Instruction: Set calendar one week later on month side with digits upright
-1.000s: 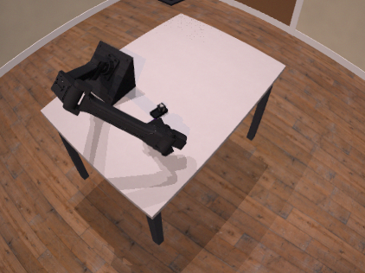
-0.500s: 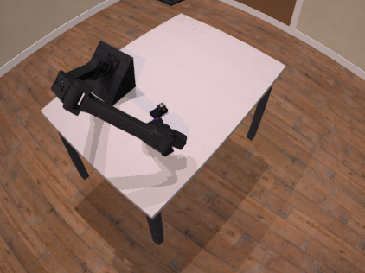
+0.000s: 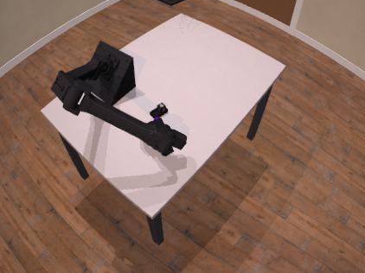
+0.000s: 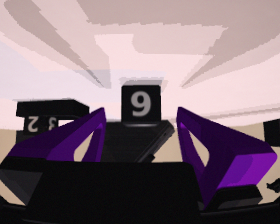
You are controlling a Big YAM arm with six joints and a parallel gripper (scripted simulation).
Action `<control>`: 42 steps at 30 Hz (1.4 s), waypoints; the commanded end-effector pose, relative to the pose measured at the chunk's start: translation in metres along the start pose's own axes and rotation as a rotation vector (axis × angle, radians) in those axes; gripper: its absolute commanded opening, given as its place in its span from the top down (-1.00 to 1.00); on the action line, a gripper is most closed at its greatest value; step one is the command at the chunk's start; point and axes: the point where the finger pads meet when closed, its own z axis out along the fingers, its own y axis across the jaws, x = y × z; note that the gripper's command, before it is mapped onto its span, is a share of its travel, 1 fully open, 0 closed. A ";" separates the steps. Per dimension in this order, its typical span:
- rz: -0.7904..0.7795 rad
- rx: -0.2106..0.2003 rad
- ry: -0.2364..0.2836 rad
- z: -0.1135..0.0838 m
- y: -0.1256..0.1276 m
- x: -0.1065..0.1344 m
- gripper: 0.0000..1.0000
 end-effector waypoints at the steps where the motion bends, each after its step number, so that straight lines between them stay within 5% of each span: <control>1: 0.004 -0.017 -0.023 -0.007 0.002 -0.013 -0.26; 25: 0.011 -0.018 -0.051 -0.056 0.000 0.030 -0.26; 42: 0.013 -0.021 -0.053 -0.070 0.000 0.047 -0.26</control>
